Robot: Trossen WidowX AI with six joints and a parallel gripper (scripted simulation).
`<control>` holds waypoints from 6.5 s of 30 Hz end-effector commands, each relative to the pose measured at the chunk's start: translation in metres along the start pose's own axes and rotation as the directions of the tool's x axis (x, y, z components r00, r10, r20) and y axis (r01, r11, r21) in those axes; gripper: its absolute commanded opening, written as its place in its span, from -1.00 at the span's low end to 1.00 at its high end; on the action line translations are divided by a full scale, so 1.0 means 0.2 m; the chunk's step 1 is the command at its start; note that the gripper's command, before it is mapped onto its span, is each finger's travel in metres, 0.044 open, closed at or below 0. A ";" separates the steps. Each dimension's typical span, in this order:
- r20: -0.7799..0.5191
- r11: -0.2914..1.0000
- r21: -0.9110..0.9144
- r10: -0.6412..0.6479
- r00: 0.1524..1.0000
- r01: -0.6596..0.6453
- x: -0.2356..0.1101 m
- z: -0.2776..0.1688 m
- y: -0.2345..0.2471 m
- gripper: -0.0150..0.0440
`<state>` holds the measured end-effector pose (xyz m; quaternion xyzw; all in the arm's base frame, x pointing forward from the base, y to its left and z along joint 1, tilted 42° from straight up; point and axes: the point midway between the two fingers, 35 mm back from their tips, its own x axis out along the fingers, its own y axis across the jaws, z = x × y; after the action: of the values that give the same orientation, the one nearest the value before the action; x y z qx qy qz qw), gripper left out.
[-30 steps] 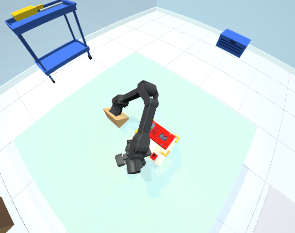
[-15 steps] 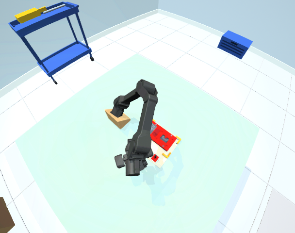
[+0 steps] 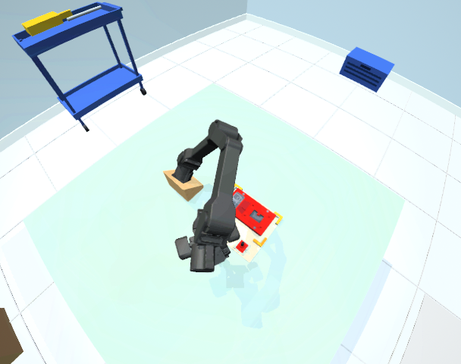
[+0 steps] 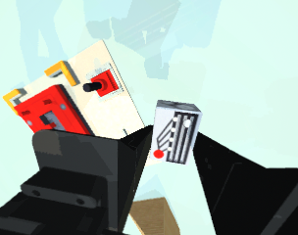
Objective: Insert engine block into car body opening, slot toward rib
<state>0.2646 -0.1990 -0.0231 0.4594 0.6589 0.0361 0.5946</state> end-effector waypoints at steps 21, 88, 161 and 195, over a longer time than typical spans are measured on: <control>0.012 0.941 0.337 -0.017 1.000 0.012 -0.10 -0.01 0.15 -0.49; 0.016 -0.570 0.821 -0.009 1.000 -0.018 0.19 -0.22 0.92 -0.49; 0.000 -0.885 0.465 0.009 1.000 0.008 0.27 -0.33 1.09 0.05; 0.000 -0.873 0.488 0.009 1.000 0.008 0.32 -0.33 1.09 0.05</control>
<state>0.3400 0.0006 0.0779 0.6919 0.2041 -0.6268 -0.2947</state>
